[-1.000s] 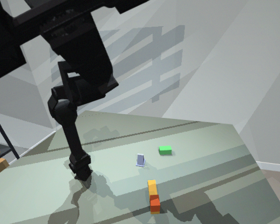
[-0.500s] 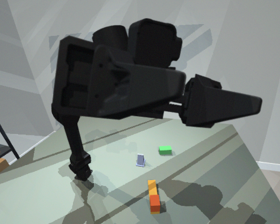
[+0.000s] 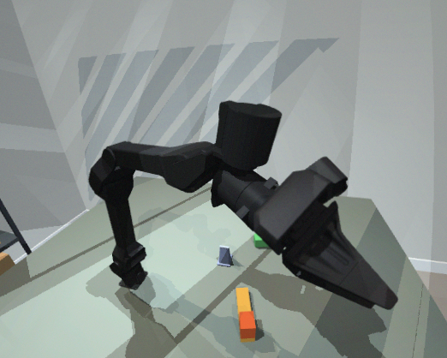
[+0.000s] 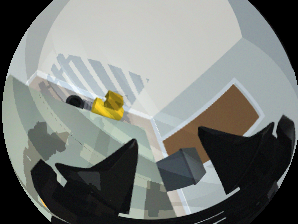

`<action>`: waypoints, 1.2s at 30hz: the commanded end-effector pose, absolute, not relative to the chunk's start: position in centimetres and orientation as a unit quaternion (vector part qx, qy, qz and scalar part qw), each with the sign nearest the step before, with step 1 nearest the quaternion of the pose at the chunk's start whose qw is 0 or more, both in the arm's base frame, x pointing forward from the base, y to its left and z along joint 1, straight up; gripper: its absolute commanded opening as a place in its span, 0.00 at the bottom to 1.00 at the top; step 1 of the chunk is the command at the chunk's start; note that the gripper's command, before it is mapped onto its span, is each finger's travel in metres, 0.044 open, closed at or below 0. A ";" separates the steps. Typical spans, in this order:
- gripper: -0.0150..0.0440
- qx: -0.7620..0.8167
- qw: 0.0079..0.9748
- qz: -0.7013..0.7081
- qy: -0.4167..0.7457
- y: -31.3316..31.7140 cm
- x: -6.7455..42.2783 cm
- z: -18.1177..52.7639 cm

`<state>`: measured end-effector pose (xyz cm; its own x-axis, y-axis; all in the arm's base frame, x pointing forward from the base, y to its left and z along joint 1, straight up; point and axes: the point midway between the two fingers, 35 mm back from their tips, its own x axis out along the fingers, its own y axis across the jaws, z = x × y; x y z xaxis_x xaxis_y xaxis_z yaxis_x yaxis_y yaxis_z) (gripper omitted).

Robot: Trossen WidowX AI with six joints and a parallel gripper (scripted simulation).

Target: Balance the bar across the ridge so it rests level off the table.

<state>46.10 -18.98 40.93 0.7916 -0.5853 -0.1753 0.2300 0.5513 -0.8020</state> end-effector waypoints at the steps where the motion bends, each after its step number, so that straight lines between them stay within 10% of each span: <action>1: 0.79 -0.454 0.830 -0.160 0.281 -17.3 47.1 36.6; 36: 0.79 -0.578 0.429 0.557 0.415 -1.6 35.0 16.4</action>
<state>36.15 -2.32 17.41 0.1163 -0.0268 -0.9928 -0.9677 -0.2280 -0.1072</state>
